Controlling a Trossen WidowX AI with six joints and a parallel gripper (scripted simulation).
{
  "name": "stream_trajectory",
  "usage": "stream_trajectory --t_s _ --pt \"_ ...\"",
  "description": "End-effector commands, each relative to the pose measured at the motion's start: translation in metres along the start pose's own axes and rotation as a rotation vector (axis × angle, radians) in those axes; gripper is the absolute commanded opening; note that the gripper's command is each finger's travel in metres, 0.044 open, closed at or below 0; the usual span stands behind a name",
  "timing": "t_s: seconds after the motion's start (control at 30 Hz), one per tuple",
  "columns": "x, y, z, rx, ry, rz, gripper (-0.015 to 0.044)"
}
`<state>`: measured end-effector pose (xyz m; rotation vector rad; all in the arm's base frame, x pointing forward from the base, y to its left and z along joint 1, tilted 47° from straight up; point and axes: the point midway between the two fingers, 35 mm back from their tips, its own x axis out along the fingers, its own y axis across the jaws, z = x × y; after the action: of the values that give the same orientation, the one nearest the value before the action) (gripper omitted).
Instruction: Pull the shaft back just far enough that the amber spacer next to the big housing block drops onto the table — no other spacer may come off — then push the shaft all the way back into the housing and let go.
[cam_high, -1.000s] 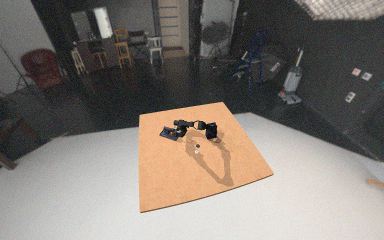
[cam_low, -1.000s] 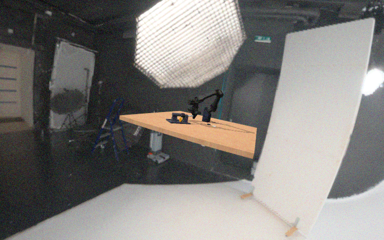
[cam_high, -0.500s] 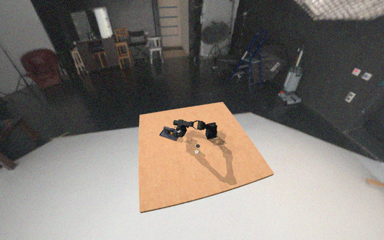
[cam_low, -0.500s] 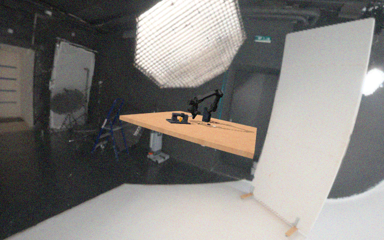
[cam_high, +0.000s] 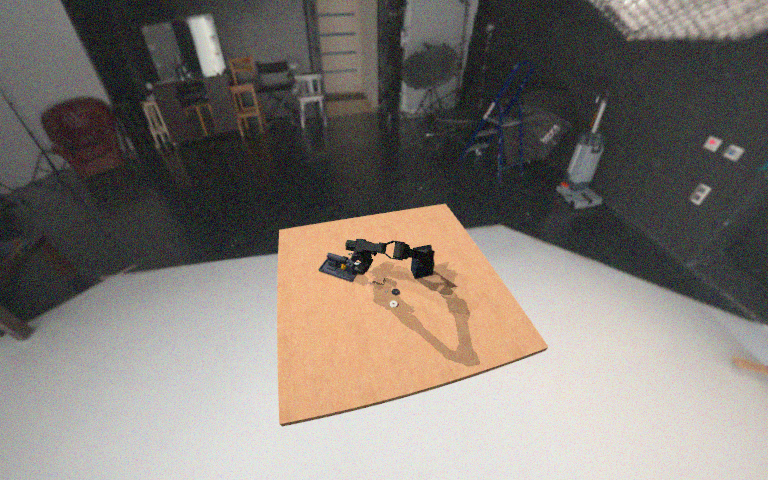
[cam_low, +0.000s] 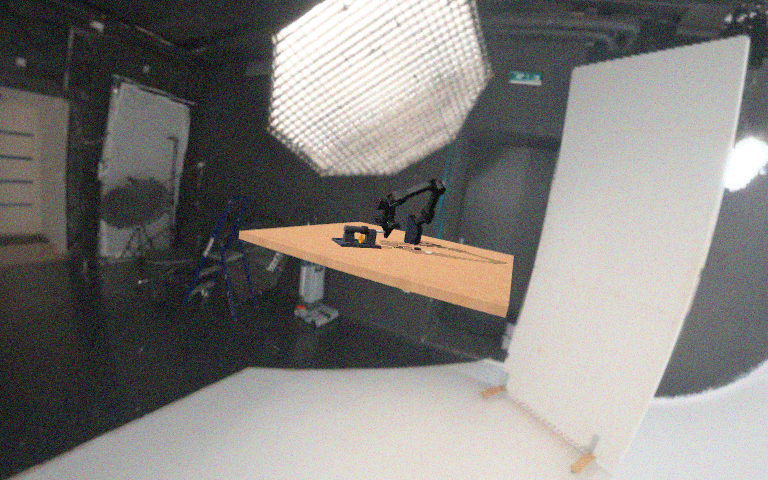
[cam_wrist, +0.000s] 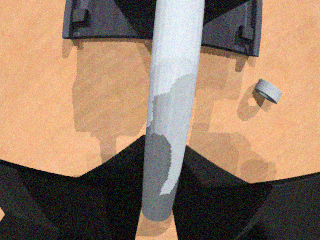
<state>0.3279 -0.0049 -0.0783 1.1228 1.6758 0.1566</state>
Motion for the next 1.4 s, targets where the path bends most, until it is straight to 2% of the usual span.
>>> stream_trajectory --t_s 0.0,1.37 --pt "-0.002 0.0 0.004 -0.001 -0.009 -0.003 0.0" --pt "-0.002 0.0 0.019 -0.001 -0.009 -0.003 0.0"
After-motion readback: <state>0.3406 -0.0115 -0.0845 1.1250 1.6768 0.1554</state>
